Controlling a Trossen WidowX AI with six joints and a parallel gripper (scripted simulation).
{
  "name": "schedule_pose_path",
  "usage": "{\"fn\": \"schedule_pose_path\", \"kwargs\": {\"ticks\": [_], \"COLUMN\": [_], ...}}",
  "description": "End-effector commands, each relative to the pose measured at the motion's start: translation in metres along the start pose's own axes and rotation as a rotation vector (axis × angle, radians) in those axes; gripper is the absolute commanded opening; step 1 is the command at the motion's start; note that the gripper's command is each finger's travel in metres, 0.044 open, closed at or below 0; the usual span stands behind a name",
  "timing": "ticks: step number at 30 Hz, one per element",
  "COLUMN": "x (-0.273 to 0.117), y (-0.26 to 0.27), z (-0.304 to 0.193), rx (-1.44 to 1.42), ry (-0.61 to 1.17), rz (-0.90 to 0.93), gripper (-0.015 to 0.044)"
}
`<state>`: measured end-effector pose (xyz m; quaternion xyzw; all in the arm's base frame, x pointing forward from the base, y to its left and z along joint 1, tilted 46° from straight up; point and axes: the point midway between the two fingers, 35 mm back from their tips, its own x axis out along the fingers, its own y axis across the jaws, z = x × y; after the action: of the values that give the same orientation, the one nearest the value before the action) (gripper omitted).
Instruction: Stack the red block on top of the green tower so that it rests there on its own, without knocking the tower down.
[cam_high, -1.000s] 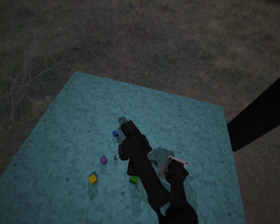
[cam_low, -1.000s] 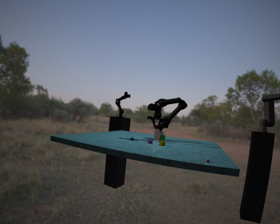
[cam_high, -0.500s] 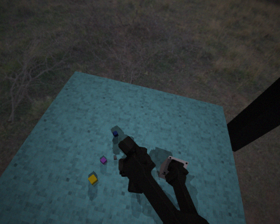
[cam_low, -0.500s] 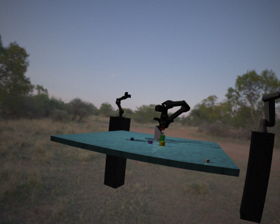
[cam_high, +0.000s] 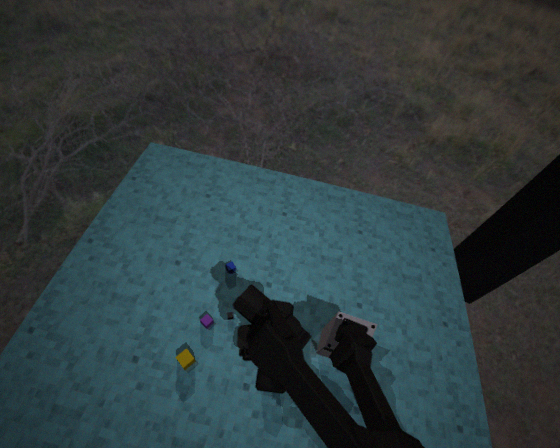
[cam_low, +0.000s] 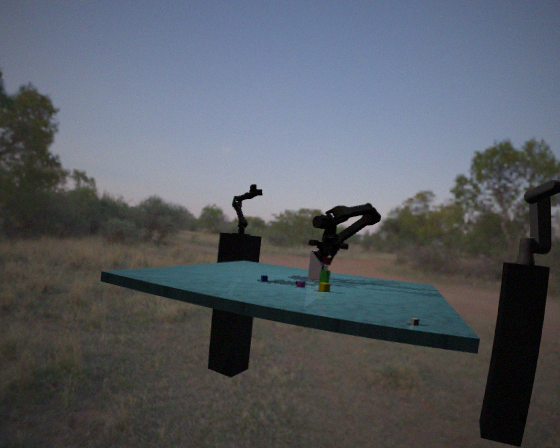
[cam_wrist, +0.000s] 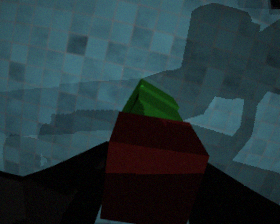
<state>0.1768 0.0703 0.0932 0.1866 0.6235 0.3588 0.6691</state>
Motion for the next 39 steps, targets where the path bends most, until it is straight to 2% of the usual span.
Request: {"fn": "schedule_pose_path", "kwargs": {"ticks": [1,7,39], "x": [0.011,0.028,0.03], "y": [0.0,0.0,0.001], "z": [-0.002,-0.003,-0.003], "rx": [0.008,0.008,0.008], "ry": [0.005,0.004,0.004], "rz": [0.006,0.008,0.009], "gripper": [0.0,0.0,0.0]}}
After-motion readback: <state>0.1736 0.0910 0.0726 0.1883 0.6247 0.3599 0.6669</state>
